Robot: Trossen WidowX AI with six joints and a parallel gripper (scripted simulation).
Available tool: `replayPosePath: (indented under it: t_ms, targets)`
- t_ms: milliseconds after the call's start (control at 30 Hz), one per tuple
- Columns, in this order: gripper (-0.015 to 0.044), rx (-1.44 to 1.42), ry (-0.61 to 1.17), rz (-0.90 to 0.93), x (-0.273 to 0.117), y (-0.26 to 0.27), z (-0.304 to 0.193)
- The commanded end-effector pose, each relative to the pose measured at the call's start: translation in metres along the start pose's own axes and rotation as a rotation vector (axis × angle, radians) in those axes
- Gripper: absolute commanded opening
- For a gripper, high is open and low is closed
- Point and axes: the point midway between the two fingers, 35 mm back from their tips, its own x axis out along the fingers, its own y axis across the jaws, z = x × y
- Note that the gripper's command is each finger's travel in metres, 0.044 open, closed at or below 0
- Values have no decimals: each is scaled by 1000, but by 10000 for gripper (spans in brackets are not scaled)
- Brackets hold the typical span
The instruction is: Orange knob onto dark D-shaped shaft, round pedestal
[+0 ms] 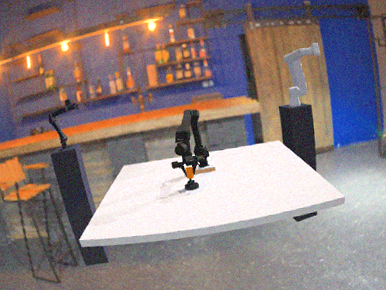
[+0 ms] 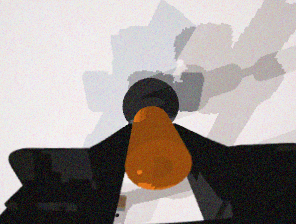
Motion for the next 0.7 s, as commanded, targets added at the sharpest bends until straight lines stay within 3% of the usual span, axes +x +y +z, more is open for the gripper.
replayPosePath:
  t_ms: [0, 667]
  targets:
    - [0, -28, -7, 2, 0, 0, 2]
    - [0, -28, -8, 2, 2, -4, 9]
